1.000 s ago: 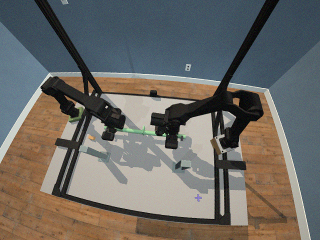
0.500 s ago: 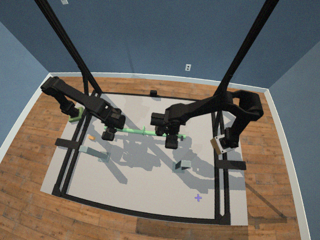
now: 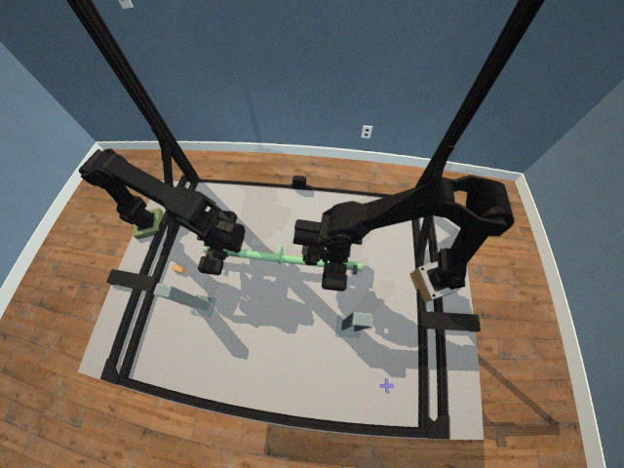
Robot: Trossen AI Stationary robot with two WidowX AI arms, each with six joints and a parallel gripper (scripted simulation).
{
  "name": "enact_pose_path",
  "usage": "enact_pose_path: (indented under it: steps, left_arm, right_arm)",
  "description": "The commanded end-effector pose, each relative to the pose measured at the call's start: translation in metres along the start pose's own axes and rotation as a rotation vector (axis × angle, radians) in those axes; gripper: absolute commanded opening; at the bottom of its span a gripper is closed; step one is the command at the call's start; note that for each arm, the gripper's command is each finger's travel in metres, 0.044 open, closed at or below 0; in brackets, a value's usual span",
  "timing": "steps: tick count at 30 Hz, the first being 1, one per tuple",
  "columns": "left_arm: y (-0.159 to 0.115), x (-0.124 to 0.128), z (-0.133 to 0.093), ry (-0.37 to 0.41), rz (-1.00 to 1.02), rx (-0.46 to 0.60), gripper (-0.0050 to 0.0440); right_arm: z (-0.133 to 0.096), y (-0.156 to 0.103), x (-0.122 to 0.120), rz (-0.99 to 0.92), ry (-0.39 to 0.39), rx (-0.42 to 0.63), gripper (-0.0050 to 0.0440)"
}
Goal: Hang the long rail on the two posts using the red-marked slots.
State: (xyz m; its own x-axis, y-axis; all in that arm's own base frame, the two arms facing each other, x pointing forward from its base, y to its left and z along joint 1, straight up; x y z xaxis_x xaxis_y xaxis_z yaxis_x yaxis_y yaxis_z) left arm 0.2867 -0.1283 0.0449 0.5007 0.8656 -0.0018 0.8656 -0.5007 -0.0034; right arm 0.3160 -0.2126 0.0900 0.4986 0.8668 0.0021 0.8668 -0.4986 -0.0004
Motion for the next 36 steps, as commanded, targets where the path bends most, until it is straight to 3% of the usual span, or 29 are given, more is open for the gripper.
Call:
enact_pose_path:
  steps: [1, 18, 34, 36]
  left_arm:
    - [0.000, 0.000, 0.001, 0.002, -0.001, -0.008, 0.0000]
    - [-0.004, -0.001, 0.034, 0.016, 0.000, -0.102, 0.0000]
    - [-0.004, -0.001, 0.037, 0.017, 0.000, -0.106, 0.0000]
    - [-0.004, -0.001, 0.037, 0.017, 0.000, -0.106, 0.0048]
  right_arm:
    - [-0.002, 0.000, -0.001, 0.000, -0.001, 0.000, 0.0000]
    - [0.000, 0.005, 0.001, -0.001, -0.017, 0.101, 0.0000]
    - [0.000, 0.005, 0.001, -0.001, -0.018, 0.106, 0.0000]
    - [0.000, 0.005, 0.001, -0.001, -0.018, 0.106, 0.0000]
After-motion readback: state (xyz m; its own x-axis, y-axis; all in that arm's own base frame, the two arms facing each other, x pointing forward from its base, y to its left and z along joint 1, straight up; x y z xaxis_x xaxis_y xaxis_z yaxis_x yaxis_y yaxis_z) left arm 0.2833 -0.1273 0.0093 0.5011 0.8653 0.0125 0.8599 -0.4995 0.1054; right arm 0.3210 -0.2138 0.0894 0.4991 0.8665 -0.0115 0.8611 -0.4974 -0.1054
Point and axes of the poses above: on each arm, the point midway between the two fingers, 35 mm back from their tips, its own z axis out along the fingers, its own x axis across the jaws, y = z × x, the point moved 3 cm from there along -z, back along the fingers, and after that the axes turned 9 degrees about z, right-handed, at the moved point
